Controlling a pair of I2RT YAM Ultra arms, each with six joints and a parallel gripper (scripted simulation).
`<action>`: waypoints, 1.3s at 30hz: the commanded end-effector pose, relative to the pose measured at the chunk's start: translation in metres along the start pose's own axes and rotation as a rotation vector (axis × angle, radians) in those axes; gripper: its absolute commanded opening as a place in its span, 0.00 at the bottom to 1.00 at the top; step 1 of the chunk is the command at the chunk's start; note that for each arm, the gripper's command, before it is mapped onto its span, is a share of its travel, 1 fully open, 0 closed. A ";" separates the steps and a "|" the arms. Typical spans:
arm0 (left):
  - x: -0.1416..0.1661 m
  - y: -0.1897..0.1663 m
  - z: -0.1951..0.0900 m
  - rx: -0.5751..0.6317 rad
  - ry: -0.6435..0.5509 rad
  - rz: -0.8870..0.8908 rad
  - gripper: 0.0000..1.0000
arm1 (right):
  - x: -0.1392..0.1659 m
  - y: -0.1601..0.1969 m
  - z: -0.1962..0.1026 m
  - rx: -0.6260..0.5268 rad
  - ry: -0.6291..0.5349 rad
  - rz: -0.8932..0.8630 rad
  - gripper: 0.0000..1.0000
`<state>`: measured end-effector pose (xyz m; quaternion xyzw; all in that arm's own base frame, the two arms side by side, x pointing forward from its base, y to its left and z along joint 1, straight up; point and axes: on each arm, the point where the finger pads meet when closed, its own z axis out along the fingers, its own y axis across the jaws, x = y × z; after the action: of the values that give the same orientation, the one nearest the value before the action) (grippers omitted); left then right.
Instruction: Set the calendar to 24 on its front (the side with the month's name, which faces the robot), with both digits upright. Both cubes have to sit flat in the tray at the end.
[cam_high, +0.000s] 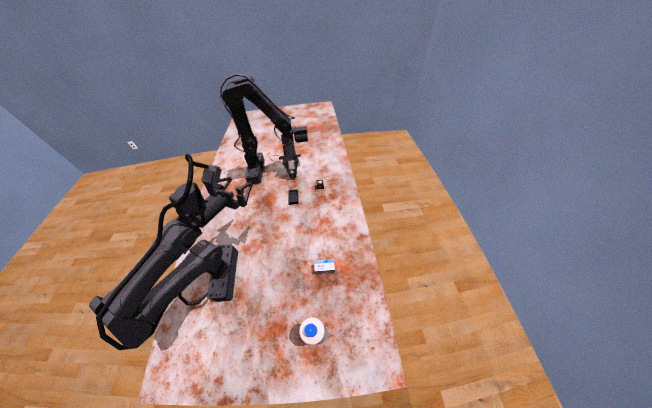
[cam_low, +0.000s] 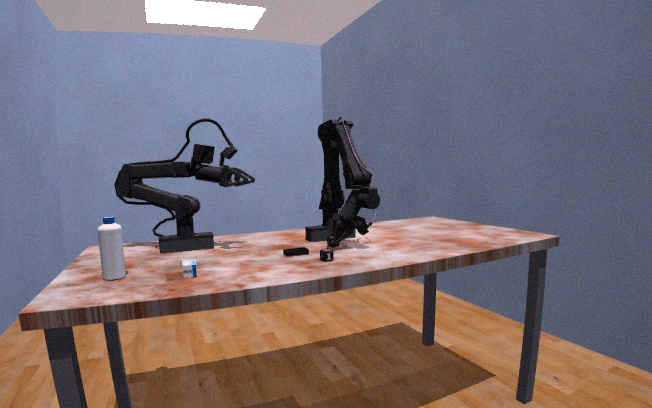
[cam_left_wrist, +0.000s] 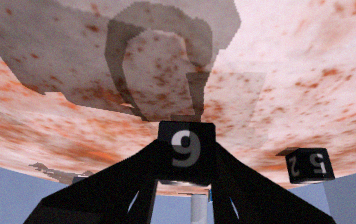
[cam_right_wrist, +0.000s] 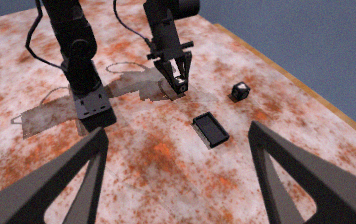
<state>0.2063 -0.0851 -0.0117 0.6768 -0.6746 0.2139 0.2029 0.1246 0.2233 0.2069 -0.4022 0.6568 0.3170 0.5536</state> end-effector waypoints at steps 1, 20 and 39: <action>-0.004 -0.015 -0.003 0.055 -0.049 0.078 0.27 | -0.001 0.000 -0.002 -0.002 -0.019 -0.007 1.00; 0.009 -0.098 -0.023 0.206 -0.628 0.652 0.27 | -0.001 0.000 -0.002 -0.002 -0.019 -0.007 1.00; -0.007 -0.045 -0.016 0.153 -1.250 0.850 0.27 | -0.001 0.000 -0.002 -0.002 -0.019 -0.007 1.00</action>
<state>0.2559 -0.0859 -0.0064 0.3686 -0.8817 -0.0468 -0.2906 0.1246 0.2233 0.2069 -0.4022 0.6568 0.3170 0.5536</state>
